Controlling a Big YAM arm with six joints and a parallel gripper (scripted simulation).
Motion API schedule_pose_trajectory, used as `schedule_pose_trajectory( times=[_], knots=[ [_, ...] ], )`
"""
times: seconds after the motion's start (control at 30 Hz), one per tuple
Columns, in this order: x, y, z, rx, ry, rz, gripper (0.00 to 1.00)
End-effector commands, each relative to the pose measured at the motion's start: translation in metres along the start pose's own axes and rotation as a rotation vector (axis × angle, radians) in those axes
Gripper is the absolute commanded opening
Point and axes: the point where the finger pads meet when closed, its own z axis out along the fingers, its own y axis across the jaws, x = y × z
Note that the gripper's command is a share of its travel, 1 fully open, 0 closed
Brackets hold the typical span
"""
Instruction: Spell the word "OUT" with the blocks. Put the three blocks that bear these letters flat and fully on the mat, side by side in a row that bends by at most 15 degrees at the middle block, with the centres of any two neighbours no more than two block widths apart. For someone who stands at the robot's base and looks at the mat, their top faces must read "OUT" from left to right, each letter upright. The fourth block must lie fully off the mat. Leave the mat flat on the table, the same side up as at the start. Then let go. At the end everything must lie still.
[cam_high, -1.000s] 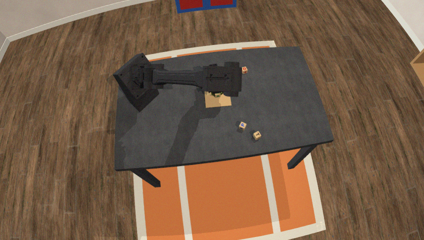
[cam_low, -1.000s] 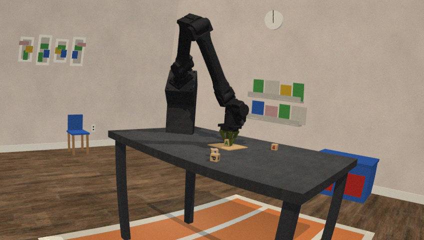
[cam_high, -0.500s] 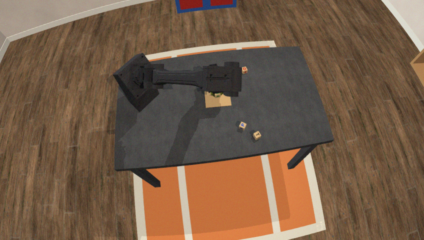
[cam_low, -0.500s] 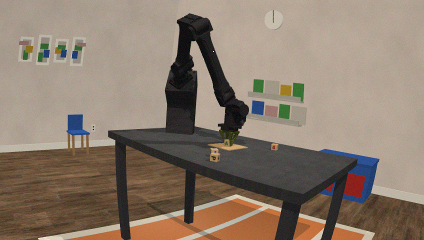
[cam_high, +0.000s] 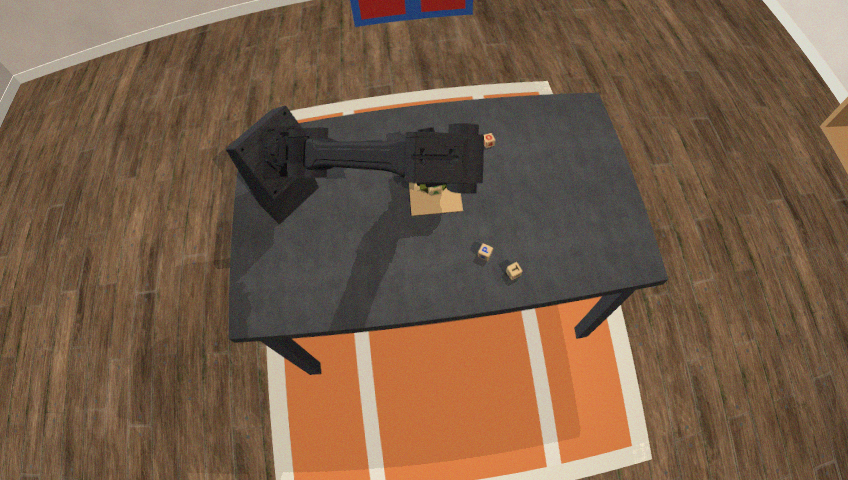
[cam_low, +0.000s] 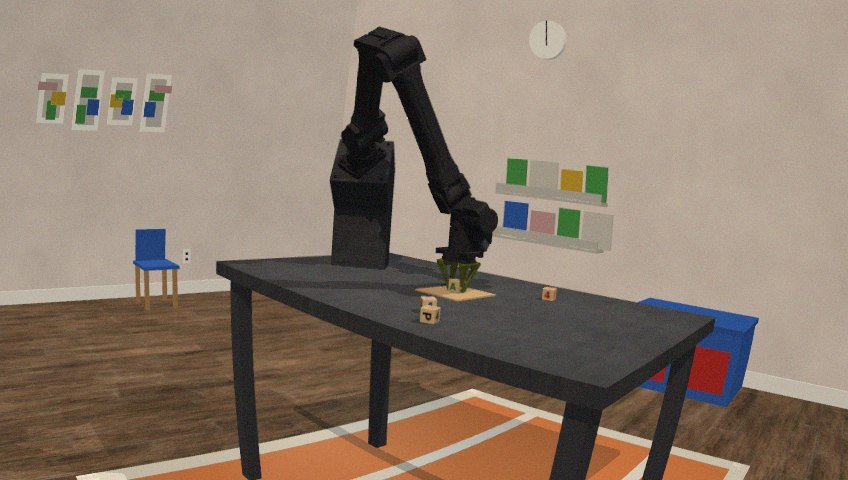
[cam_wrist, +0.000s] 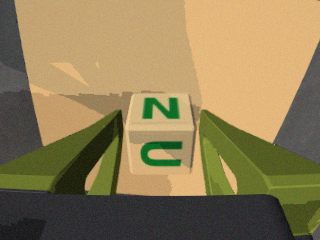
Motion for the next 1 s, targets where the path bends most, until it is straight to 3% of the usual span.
schedule_pose_trajectory(
  times=[0.0,0.63,0.97],
  knots=[
    [0.000,-0.001,0.005,0.003,0.001,-0.006,0.95],
    [-0.002,0.000,0.003,0.003,-0.002,-0.009,0.95],
    [-0.005,-0.002,-0.016,0.013,-0.010,-0.006,0.95]
  ],
)
